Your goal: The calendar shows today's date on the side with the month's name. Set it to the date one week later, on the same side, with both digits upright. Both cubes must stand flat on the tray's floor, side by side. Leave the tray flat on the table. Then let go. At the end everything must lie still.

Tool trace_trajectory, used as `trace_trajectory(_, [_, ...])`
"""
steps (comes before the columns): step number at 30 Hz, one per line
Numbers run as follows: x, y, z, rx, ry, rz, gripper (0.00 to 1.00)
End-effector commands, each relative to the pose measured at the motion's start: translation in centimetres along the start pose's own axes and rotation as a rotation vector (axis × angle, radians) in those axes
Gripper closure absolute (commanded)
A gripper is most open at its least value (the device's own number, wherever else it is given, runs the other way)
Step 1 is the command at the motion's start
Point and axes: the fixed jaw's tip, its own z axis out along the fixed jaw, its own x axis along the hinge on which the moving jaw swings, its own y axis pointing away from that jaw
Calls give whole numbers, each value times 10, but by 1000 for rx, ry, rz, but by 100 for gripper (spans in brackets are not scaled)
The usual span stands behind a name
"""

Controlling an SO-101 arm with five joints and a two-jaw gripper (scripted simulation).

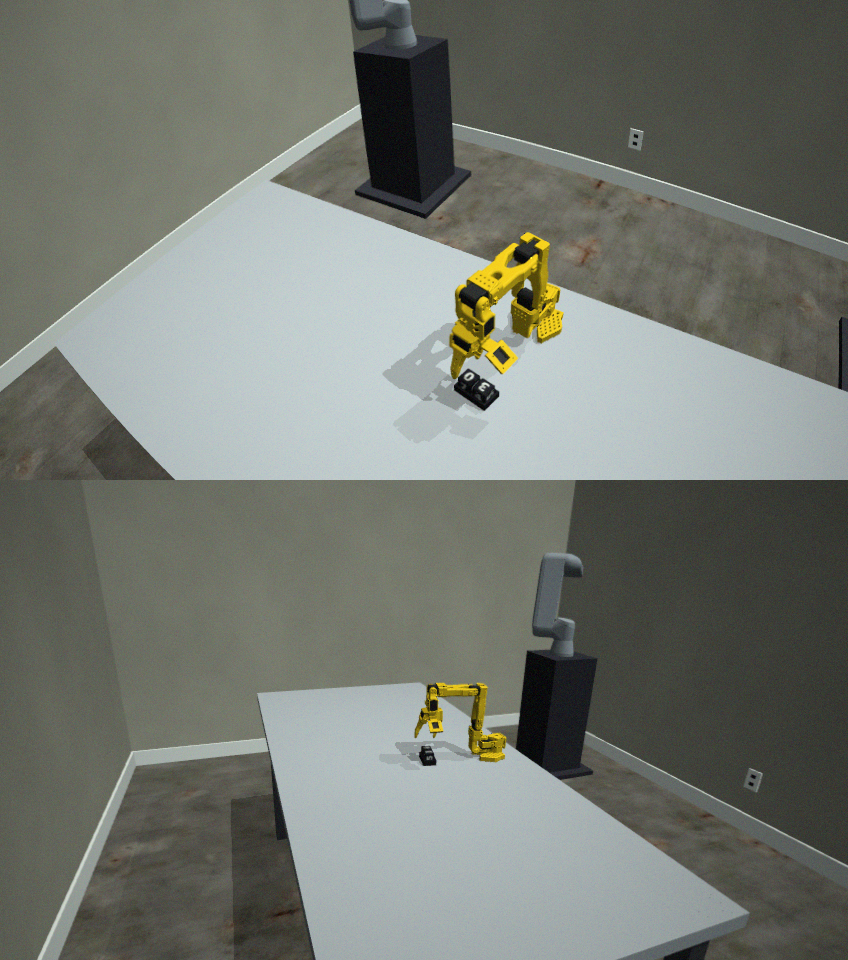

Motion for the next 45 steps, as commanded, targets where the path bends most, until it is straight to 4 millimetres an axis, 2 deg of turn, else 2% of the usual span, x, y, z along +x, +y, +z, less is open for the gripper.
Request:
trace_trajectory(1, [1,-5,-10,59,0,2,64])
trace_trajectory(20, [1,-5,-11,61,-1,8,64])
trace_trajectory(31, [-1,-2,-14,81,-4,82,64])
trace_trajectory(45, [-10,8,-28,164,-38,411,64])
